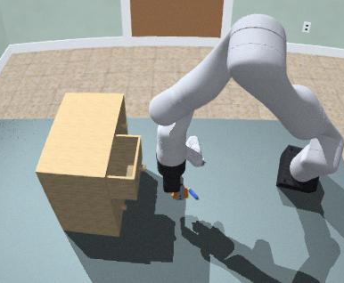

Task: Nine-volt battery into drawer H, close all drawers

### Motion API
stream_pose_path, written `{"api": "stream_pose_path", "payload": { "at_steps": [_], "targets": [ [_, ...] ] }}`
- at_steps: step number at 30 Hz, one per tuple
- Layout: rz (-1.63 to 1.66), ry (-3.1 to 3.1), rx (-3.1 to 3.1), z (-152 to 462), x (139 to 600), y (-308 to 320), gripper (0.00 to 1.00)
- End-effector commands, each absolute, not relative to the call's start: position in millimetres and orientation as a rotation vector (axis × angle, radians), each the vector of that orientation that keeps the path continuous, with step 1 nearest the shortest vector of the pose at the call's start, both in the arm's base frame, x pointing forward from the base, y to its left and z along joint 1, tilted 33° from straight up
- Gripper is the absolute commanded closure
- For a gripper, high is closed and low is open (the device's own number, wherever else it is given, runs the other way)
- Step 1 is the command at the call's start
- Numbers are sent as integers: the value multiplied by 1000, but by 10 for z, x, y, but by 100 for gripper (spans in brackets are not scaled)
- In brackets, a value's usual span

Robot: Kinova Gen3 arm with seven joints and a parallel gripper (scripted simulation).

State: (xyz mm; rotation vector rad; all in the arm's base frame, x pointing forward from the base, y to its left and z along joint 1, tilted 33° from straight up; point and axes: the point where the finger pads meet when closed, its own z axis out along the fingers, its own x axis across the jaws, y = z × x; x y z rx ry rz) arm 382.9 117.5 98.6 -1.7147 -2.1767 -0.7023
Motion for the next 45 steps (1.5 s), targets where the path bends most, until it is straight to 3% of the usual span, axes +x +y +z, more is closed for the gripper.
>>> {"api": "stream_pose_path", "payload": {
  "at_steps": [1,45],
  "targets": [
    [-698,-2162,-1729,980,3837,1167,49],
    [-671,-2053,-1828,957,3873,1116,49]
  ]
}}
